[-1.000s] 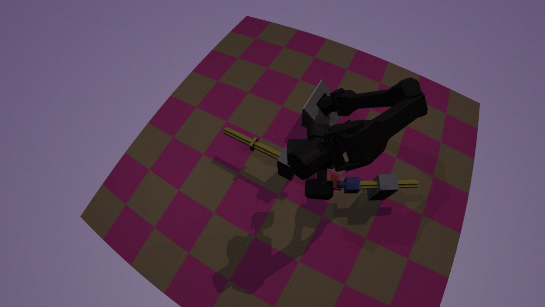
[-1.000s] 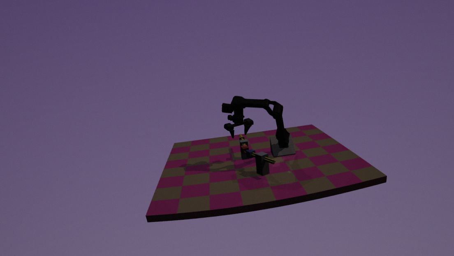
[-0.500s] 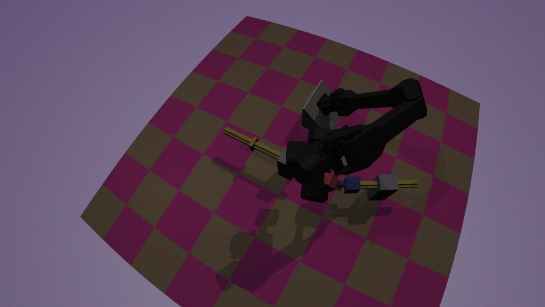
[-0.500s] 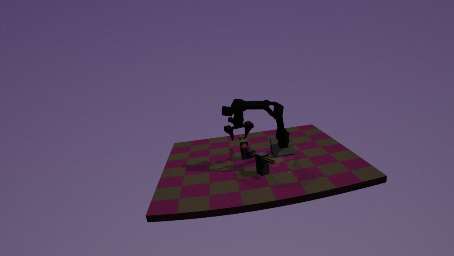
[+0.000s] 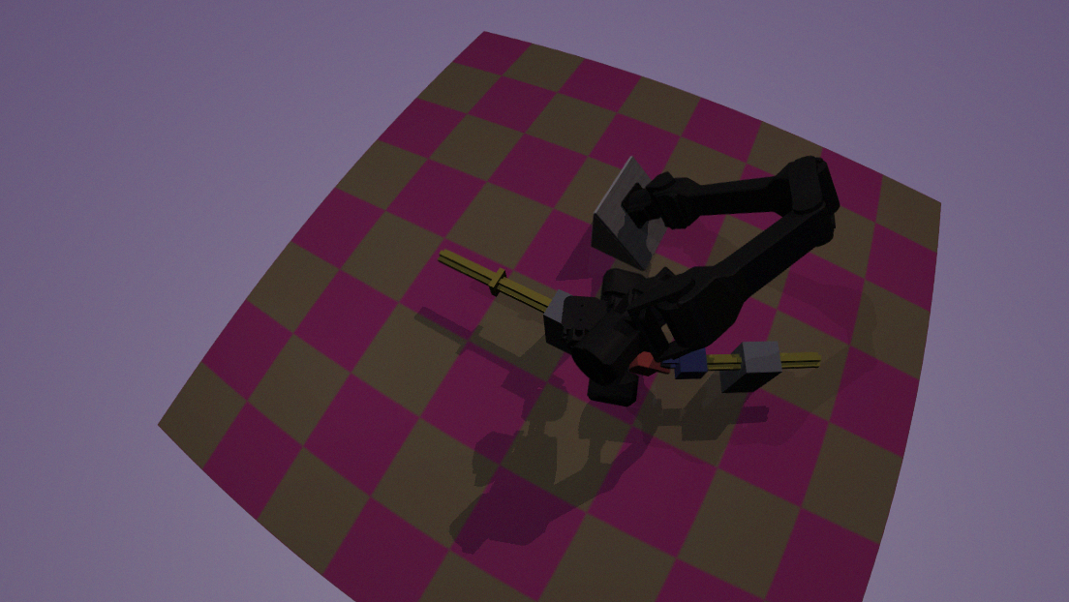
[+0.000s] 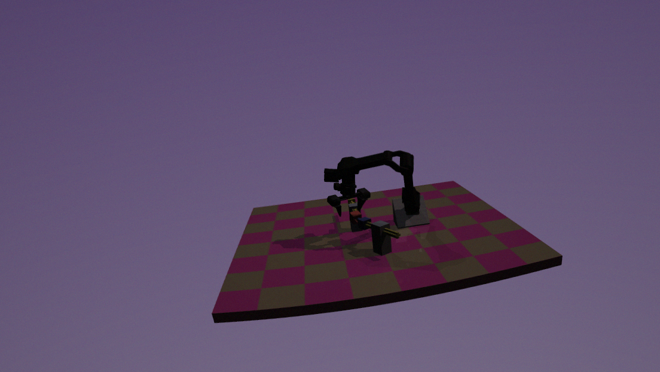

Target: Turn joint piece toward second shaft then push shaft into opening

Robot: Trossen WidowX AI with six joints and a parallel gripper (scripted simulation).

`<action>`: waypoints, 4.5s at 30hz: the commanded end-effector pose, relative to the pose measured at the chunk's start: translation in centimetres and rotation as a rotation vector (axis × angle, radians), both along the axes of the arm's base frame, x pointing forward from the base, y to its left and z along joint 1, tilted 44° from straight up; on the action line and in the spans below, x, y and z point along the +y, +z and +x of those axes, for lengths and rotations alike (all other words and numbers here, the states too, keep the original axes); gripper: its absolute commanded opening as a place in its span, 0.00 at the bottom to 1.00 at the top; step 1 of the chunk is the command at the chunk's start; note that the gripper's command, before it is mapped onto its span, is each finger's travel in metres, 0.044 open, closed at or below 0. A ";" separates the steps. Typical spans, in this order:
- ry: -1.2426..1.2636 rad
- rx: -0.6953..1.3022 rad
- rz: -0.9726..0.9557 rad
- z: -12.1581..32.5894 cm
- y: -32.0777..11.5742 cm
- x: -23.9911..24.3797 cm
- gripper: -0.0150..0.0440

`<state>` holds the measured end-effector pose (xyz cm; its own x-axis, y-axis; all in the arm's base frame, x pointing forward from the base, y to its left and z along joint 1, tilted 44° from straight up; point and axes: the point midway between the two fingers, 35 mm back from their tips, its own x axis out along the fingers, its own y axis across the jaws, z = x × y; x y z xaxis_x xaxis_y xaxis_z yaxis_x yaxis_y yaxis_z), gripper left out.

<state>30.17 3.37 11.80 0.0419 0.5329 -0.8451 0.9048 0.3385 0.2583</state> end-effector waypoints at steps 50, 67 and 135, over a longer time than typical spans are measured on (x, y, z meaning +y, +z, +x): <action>-0.006 0.000 0.009 -2.1 0.3 5.4 0.56; -0.006 0.000 0.009 -2.1 0.3 5.4 0.56; -0.006 0.000 0.009 -2.1 0.3 5.4 0.56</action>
<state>28.12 8.73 12.09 0.0455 0.5383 -0.8416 0.9053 0.3340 0.2626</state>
